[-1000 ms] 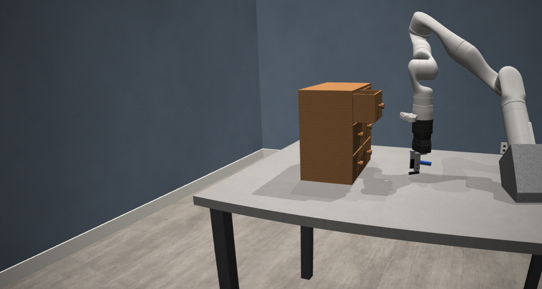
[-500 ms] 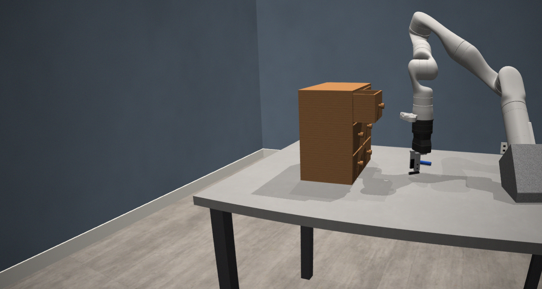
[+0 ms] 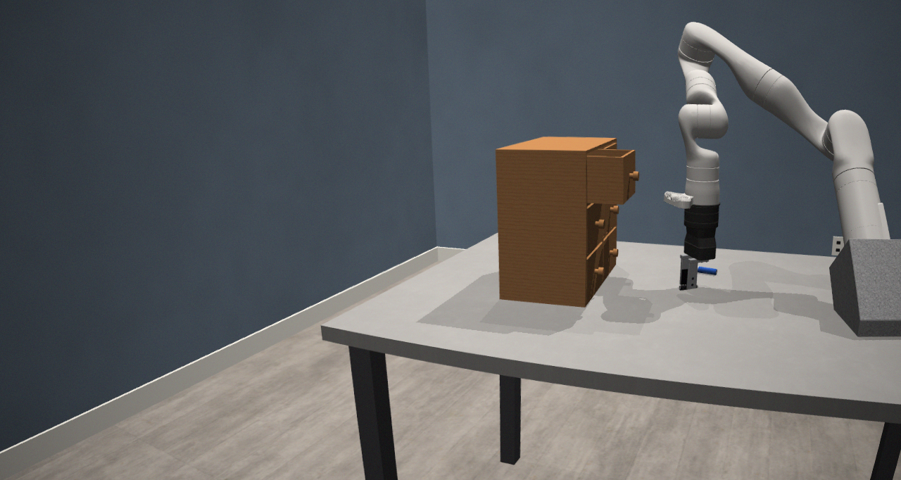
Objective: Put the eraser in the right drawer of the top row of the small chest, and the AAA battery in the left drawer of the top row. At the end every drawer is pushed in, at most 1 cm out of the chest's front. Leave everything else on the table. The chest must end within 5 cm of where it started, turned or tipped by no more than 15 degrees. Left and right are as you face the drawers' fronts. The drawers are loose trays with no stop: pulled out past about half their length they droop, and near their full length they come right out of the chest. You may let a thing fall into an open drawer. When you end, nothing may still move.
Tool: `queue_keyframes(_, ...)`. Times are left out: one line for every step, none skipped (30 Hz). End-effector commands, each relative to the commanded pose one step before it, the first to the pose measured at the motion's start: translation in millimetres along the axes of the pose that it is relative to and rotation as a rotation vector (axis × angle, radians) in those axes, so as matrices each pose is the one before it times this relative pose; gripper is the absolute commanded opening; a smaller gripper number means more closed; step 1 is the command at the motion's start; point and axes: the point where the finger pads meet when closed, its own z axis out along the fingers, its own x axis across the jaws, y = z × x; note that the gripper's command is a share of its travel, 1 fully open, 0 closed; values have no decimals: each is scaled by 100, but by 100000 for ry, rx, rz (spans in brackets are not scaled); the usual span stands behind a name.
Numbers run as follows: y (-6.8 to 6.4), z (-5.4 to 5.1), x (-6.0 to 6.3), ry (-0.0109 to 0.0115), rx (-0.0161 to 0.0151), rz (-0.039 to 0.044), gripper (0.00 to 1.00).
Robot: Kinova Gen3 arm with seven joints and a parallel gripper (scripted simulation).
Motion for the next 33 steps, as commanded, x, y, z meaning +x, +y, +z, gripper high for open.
queue_keyframes(111,394,-112,-163,-393,-167,54)
queue_keyframes(0,70,0,-1,0,0,54)
queue_keyframes(0,41,0,-1,0,0,54)
queue_keyframes(0,17,0,0,0,0,54)
queue_keyframes(0,3,0,0,0,0,54)
queue_keyframes(0,0,0,0,0,0,54)
queue_keyframes(0,0,0,0,0,0,54)
queue_keyframes(0,0,0,0,0,0,54)
queue_keyframes(0,0,0,0,0,0,54)
queue_keyframes(0,0,0,0,0,0,54)
queue_keyframes(0,0,0,0,0,0,54)
queue_keyframes(0,0,0,0,0,0,54)
queue_keyframes(0,0,0,0,0,0,54)
queue_keyframes(0,0,0,0,0,0,54)
queue_keyframes(0,0,0,0,0,0,54)
queue_keyframes(0,0,0,0,0,0,54)
queue_keyframes(0,0,0,0,0,0,54)
queue_keyframes(0,0,0,0,0,0,54)
queue_keyframes(0,0,0,0,0,0,54)
queue_keyframes(0,0,0,0,0,0,54)
queue_keyframes(0,0,0,0,0,0,54)
queue_keyframes(0,0,0,0,0,0,54)
queue_keyframes(0,0,0,0,0,0,54)
queue_keyframes(0,0,0,0,0,0,54)
queue_keyframes(0,0,0,0,0,0,54)
queue_keyframes(0,0,0,0,0,0,24)
queue_keyframes(0,0,0,0,0,0,24)
queue_keyframes(0,0,0,0,0,0,24)
queue_keyframes(0,0,0,0,0,0,24)
queue_keyframes(0,0,0,0,0,0,24)
queue_keyframes(0,0,0,0,0,0,24)
queue_keyframes(0,0,0,0,0,0,24)
queue_keyframes(0,0,0,0,0,0,24)
